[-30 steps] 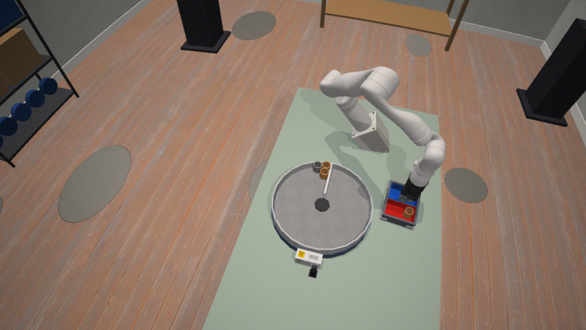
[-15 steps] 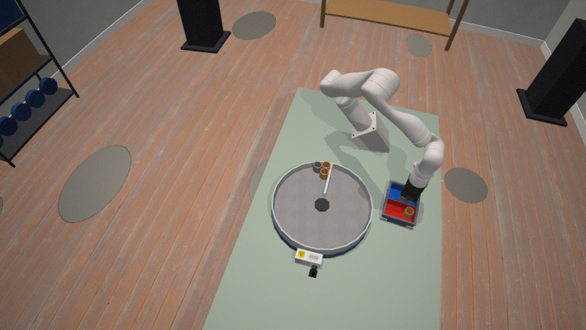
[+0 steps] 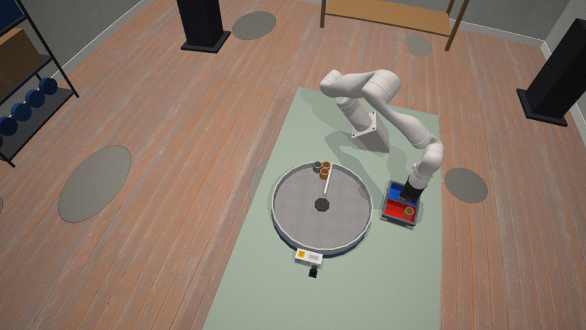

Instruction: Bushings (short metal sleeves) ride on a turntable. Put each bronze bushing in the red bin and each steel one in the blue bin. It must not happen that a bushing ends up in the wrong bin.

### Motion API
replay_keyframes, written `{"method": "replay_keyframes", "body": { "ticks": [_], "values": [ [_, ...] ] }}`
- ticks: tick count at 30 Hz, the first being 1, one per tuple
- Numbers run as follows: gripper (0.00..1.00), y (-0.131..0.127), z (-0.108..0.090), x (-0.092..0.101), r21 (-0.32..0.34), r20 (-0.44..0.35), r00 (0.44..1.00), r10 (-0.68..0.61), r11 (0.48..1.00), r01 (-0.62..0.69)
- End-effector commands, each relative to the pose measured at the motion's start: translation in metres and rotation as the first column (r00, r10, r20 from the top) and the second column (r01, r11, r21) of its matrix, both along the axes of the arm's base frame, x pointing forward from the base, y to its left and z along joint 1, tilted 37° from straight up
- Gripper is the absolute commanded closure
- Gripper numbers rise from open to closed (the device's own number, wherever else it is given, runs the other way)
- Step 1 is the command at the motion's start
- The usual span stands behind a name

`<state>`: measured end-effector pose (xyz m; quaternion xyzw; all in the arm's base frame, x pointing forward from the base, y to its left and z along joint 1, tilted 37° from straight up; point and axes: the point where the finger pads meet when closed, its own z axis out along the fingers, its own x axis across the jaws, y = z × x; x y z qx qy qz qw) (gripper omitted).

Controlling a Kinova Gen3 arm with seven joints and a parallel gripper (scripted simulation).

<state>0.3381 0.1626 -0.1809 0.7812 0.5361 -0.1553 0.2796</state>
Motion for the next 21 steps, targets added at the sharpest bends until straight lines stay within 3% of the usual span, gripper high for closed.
{"method": "replay_keyframes", "body": {
  "ticks": [1,21],
  "values": [
    [1.0,-0.0007,-0.0009,-0.0005,-0.001,-0.001,1.0,0.0,1.0,0.0],
    [1.0,-0.0044,-0.0058,-0.0001,-0.001,-0.001,1.0,0.0,1.0,0.0]
  ]
}}
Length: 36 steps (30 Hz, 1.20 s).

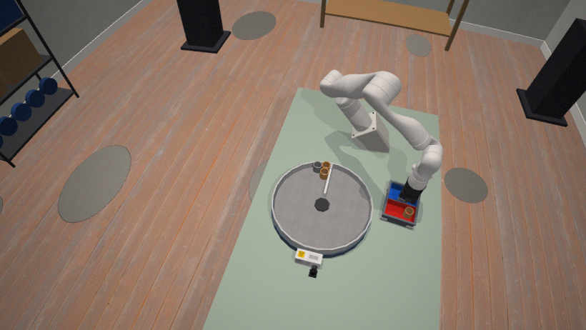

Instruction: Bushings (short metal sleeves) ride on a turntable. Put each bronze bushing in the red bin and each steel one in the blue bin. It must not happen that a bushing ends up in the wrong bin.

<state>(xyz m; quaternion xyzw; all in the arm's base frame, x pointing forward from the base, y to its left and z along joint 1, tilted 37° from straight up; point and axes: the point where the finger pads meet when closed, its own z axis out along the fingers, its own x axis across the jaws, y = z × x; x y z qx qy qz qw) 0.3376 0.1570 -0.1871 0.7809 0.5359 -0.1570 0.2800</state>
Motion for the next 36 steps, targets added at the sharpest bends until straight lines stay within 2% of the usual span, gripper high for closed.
{"method": "replay_keyframes", "body": {
  "ticks": [1,5,6,36],
  "values": [
    [1.0,0.0011,0.0004,0.0004,0.002,0.001,1.0,0.001,1.0,-0.001],
    [1.0,0.0011,0.0004,0.0004,0.002,0.001,1.0,0.001,1.0,-0.001],
    [0.53,0.0011,0.0004,0.0004,0.002,0.001,1.0,0.001,1.0,-0.001],
    [0.53,0.0012,0.0005,0.0005,0.002,0.001,1.0,0.001,1.0,-0.001]
  ]
}}
